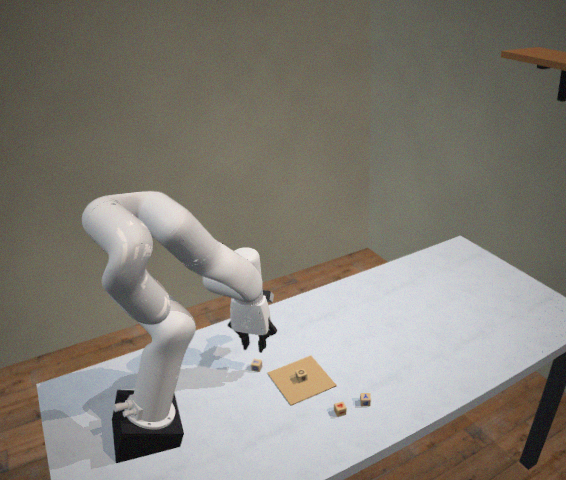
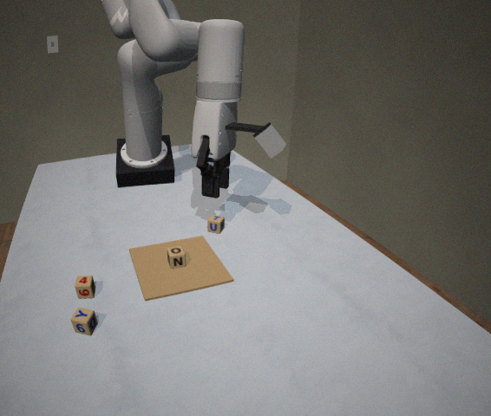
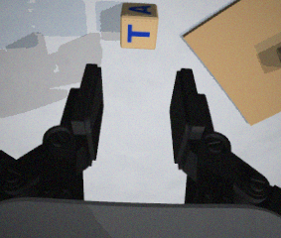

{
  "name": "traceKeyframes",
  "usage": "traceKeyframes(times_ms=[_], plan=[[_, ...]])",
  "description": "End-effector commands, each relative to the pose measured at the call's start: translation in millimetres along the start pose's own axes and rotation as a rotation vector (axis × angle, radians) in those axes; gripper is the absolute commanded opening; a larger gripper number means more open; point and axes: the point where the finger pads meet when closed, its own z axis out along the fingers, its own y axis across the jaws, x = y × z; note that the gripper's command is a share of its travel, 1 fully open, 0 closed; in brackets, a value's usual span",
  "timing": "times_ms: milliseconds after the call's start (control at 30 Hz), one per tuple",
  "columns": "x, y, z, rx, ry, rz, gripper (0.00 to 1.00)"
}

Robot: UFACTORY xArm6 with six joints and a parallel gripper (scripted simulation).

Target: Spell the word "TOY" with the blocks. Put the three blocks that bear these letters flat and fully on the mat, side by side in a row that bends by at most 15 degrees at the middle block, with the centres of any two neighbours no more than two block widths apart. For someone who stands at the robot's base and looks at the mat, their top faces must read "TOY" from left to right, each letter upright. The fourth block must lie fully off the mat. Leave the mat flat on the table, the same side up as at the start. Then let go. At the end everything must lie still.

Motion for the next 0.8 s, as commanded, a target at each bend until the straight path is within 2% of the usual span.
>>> traceKeyframes(times_ms=[0,767], plan=[[1,1,4,-0.001,0.003,0.000,0.42],[2,0,33,-0.001,0.003,0.000,0.42]])
